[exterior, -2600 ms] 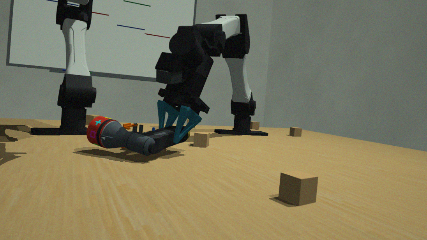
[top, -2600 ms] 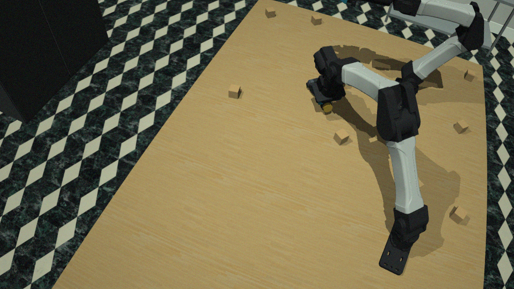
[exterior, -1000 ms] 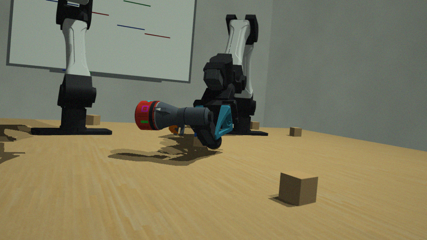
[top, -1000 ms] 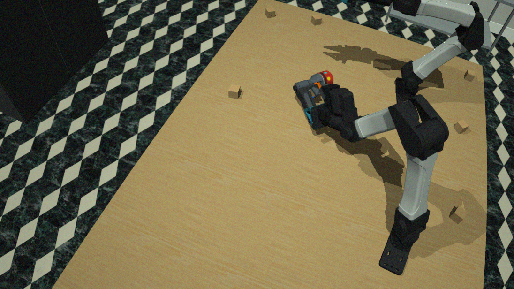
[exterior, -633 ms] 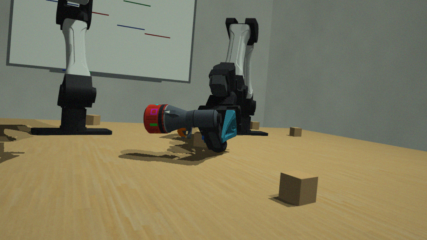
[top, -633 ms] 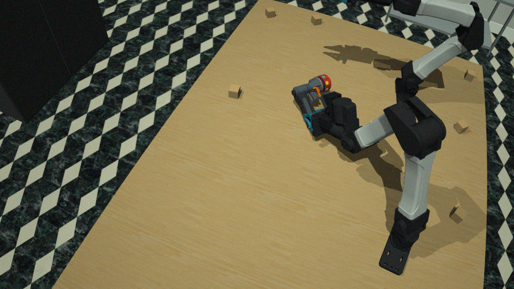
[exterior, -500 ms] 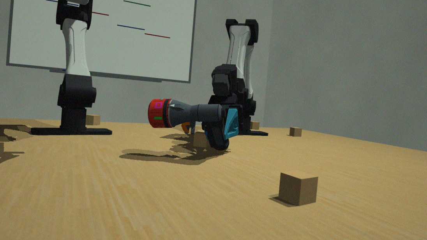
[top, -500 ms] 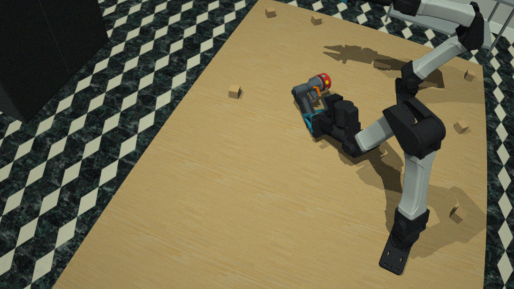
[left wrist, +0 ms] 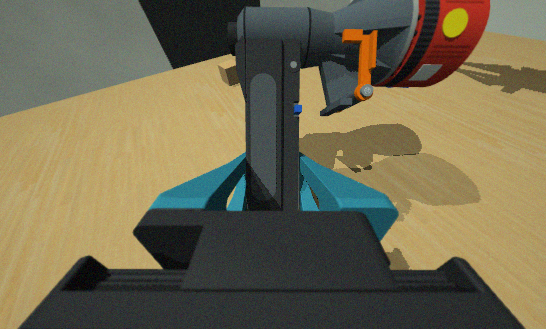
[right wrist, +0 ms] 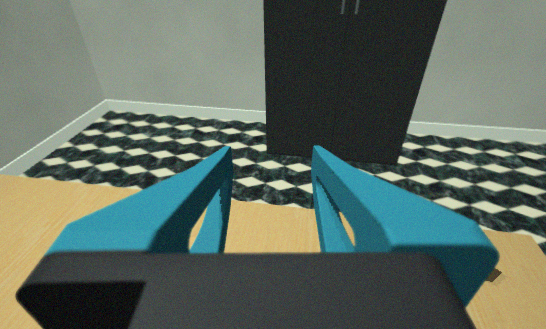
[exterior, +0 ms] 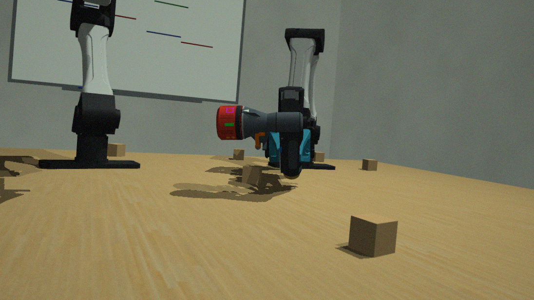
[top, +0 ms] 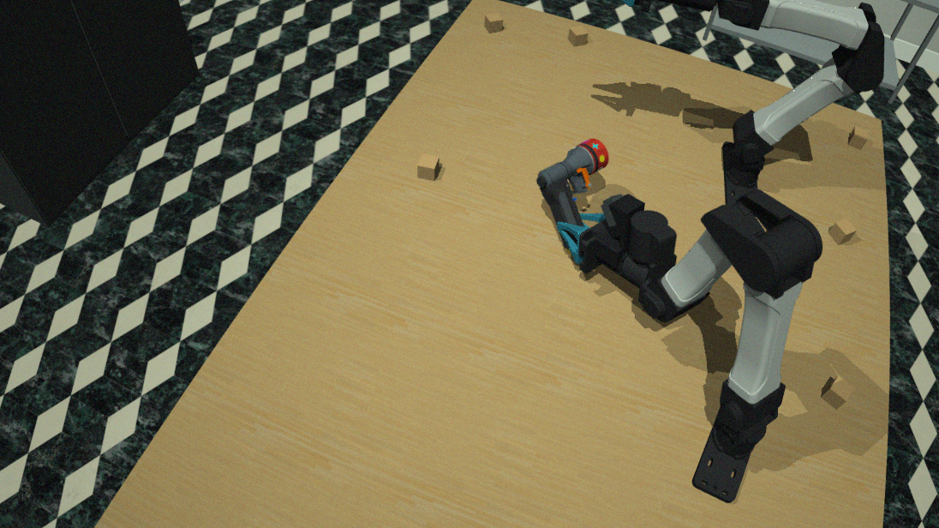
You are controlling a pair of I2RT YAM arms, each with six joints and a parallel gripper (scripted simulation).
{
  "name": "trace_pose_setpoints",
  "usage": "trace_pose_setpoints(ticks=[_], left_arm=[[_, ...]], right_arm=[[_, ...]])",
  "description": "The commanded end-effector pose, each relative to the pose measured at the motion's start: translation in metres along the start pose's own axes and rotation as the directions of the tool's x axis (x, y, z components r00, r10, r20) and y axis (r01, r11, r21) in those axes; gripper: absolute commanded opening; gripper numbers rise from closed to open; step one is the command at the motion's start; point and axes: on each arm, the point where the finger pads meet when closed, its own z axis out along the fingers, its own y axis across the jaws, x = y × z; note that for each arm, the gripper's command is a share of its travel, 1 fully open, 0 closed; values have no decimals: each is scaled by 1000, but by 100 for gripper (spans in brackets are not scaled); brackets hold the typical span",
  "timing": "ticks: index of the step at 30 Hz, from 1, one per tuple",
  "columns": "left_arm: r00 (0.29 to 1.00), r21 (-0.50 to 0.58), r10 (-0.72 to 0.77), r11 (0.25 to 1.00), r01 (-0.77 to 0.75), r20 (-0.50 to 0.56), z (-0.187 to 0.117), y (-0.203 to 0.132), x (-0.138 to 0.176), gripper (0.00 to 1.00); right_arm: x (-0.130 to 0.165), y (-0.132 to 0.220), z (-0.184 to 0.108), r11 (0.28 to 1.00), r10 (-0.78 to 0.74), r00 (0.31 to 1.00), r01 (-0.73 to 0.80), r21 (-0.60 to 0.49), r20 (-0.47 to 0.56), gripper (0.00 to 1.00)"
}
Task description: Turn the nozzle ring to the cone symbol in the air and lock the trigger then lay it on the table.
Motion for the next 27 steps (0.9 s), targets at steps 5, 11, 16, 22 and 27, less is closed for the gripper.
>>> trace_pose_setpoints(ticks=[5,11,16,22,27], left_arm=[[929,-15,-70,997,80,363,-3,6,-77,36],[926,-22,-68,996,82,371,-4,9,-81,36],[909,-23,-72,996,89,411,-10,13,-99,36],[903,-15,-73,996,87,424,-11,11,-105,36],[897,-14,-74,996,88,435,-13,12,-110,36]], right_arm=[[1,3,-1,1000,-6,1000,6,-9,6,37],[1,3,-1,1000,-6,1000,6,-9,6,37],[1,3,-1,1000,-6,1000,6,-9,6,37],[1,3,-1,1000,-6,1000,6,-9,6,37],[1,3,-1,1000,-6,1000,6,-9,6,37]])
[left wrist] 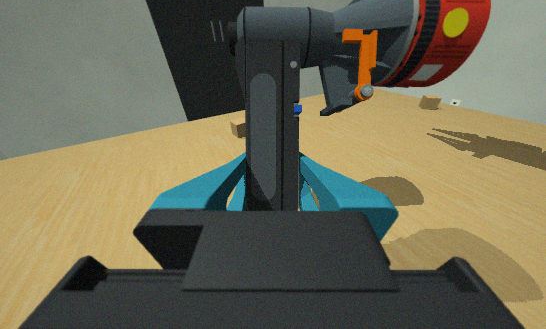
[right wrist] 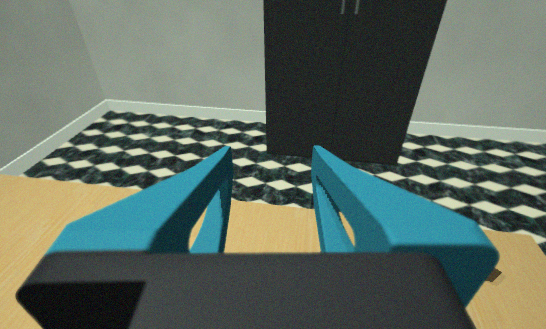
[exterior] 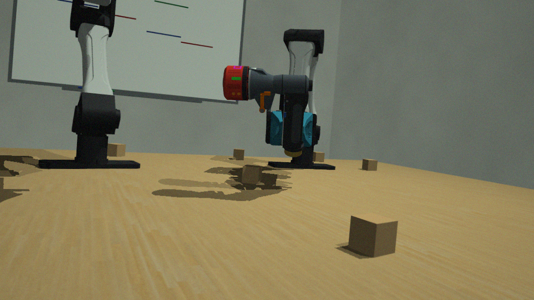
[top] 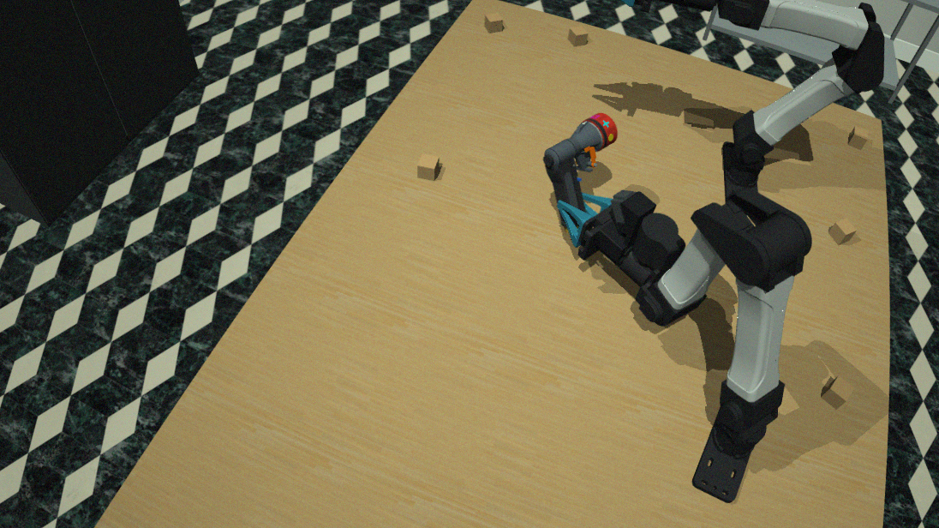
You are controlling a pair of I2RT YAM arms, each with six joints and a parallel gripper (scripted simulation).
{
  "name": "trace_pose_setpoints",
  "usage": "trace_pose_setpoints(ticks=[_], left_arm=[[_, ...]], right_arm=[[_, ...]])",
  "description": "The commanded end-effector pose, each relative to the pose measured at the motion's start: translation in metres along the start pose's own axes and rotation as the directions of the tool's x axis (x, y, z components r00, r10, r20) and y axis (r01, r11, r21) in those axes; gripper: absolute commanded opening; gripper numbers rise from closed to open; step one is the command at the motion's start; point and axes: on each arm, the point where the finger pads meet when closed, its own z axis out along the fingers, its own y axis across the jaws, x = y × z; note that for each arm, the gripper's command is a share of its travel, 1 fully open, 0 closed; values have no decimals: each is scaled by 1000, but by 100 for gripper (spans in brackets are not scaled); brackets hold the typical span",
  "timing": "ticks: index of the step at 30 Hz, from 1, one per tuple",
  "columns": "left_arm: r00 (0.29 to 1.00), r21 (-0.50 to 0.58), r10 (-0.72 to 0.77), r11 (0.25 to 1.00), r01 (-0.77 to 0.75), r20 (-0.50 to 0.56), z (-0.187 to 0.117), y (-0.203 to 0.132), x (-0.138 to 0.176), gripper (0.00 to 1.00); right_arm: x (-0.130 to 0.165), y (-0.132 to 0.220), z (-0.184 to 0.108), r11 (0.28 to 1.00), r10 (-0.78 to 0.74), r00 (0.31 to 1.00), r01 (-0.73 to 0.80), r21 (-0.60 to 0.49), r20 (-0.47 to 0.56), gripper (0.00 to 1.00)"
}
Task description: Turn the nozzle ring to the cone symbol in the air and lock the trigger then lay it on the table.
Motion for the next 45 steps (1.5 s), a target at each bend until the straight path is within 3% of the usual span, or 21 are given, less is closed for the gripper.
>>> trace_pose_setpoints(ticks=[1,6,7,23,24,32,36,38,45], left_arm=[[980,-8,-40,999,43,195,7,4,-60,36],[978,-9,-42,999,44,204,7,5,-64,36],[978,-8,-41,999,44,203,6,5,-64,36],[977,-10,-42,999,45,210,7,6,-67,36],[977,-10,-42,999,45,210,7,6,-67,36],[977,-10,-42,999,45,210,7,6,-67,36],[977,-10,-42,999,45,210,7,6,-67,36],[977,-10,-42,999,45,210,7,6,-67,36],[977,-10,-42,999,45,210,7,6,-67,36]], right_arm=[[1,3,-1,1000,-6,1000,6,-9,6,37],[1,3,-1,1000,-6,1000,6,-9,6,37],[1,3,-1,1000,-6,1000,6,-9,6,87],[1,3,-1,1000,-5,1000,5,-9,6,87],[27,-3,12,1000,18,998,-18,-6,-52,87],[37,34,15,951,161,986,-146,-272,35,87],[65,47,13,905,218,976,-203,-374,-2,87],[65,47,13,905,218,976,-203,-374,-2,87],[113,67,-3,799,291,952,-296,-524,-94,87]])
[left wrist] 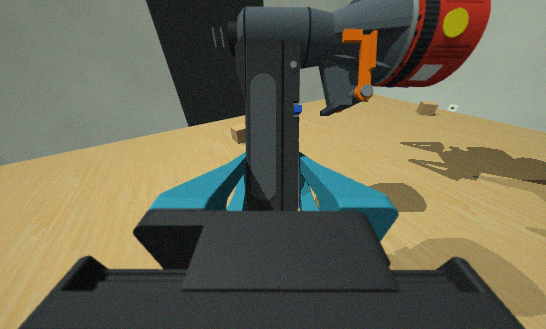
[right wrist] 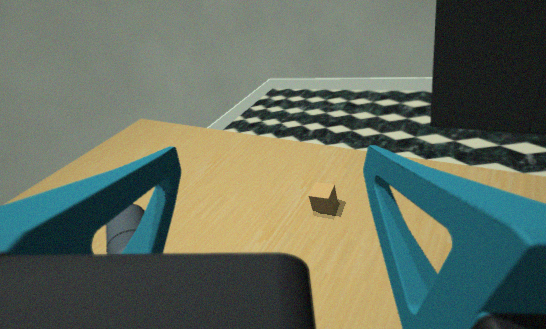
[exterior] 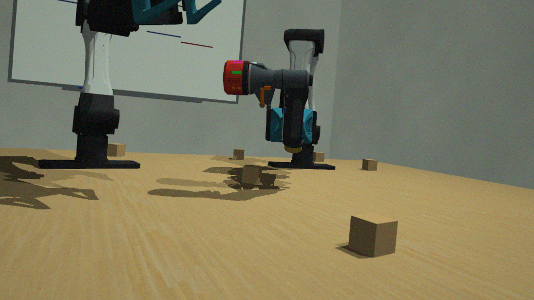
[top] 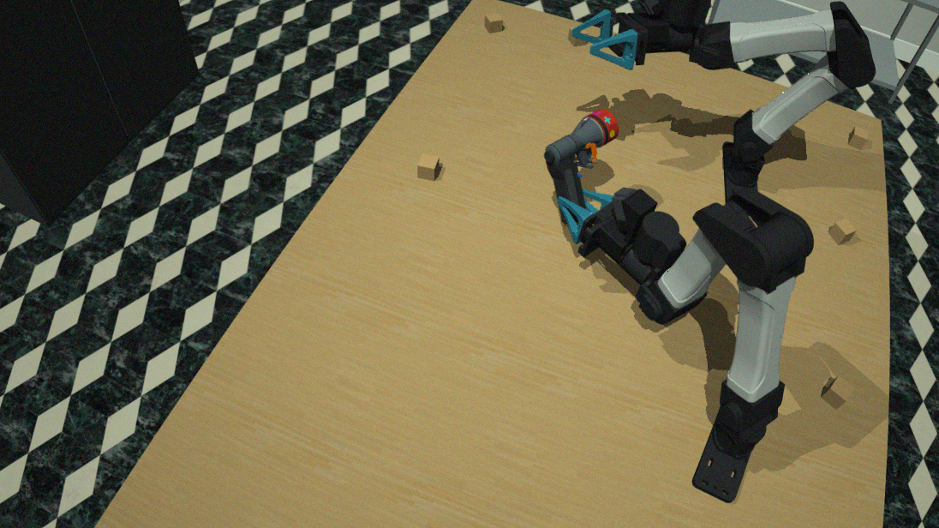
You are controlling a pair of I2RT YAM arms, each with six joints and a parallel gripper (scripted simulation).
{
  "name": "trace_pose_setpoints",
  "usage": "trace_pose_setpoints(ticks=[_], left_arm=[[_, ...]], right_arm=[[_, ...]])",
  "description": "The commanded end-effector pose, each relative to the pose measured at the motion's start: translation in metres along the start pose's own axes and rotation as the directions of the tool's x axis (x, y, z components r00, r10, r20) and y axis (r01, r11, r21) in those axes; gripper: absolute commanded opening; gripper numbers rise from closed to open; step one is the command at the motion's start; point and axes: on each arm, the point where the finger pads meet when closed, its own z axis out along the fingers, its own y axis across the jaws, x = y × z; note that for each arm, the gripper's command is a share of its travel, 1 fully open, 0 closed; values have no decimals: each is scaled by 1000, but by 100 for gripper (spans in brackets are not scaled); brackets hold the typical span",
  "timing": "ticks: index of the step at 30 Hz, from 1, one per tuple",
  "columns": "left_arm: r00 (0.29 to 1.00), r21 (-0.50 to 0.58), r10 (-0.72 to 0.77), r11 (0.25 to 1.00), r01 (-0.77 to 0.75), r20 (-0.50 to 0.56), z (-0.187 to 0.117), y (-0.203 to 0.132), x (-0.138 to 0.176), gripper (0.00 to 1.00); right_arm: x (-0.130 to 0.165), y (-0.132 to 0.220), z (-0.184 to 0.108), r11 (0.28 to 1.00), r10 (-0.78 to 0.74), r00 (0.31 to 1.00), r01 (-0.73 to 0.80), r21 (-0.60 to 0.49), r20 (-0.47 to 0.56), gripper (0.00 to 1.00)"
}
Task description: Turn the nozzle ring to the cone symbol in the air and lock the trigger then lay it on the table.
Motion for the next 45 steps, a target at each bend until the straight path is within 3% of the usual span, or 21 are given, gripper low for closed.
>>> trace_pose_setpoints(ticks=[1,8,22,29,45], left_arm=[[981,-12,-39,999,42,189,7,6,-59,36],[981,-12,-39,999,42,189,7,6,-59,36],[981,-12,-39,999,42,189,7,6,-59,36],[981,-12,-39,999,42,189,7,6,-59,36],[981,-12,-39,999,42,189,7,6,-59,36]], right_arm=[[16,13,-3,986,61,998,-57,-155,23,87],[63,30,-24,942,139,988,-151,-299,-62,87],[122,58,-68,850,216,953,-290,-440,-213,87],[132,50,-65,866,248,942,-321,-383,-227,87],[114,62,-51,863,194,964,-255,-437,-180,87]])
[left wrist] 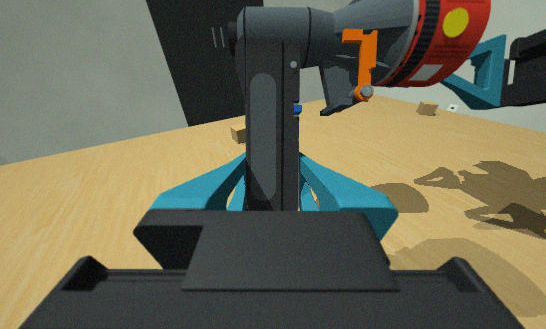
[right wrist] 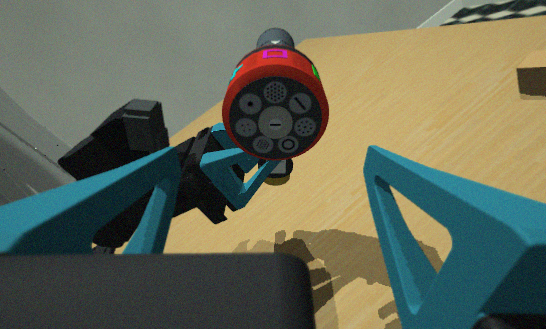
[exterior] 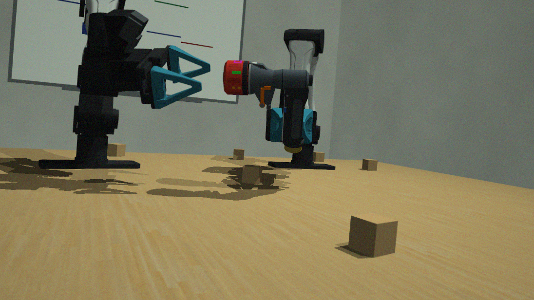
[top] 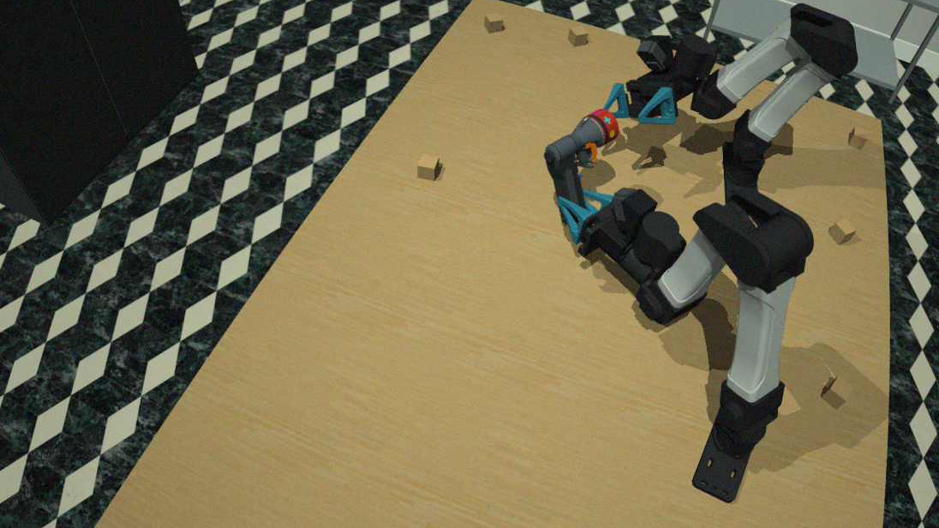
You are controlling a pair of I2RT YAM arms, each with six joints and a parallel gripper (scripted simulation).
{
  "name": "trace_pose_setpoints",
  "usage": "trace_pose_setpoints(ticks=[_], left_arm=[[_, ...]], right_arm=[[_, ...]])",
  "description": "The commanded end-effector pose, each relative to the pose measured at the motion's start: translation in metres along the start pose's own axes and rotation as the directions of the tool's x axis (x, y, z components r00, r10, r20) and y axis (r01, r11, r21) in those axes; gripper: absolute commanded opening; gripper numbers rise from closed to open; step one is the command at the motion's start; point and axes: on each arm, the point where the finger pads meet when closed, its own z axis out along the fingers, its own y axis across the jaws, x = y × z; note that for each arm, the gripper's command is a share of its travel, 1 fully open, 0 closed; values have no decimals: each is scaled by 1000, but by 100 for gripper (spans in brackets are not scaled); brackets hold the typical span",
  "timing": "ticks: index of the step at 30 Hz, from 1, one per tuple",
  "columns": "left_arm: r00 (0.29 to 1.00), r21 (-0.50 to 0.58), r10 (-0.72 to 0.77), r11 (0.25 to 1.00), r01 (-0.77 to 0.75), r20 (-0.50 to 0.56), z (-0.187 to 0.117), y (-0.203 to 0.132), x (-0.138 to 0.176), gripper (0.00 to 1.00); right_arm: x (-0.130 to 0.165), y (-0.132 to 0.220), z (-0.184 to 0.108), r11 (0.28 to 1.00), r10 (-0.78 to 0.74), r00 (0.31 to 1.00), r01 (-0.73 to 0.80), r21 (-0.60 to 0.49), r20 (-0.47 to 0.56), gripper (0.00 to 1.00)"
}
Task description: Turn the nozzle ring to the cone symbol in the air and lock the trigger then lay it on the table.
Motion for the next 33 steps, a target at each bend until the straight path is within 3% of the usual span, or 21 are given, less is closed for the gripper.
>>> trace_pose_setpoints(ticks=[1,33], left_arm=[[981,-12,-39,999,42,189,7,6,-59,36],[981,-12,-39,999,42,189,7,6,-59,36]], right_arm=[[-9,0,9,999,-33,999,33,-10,15,87],[-2,-2,50,1000,-5,1000,5,1,-5,87]])
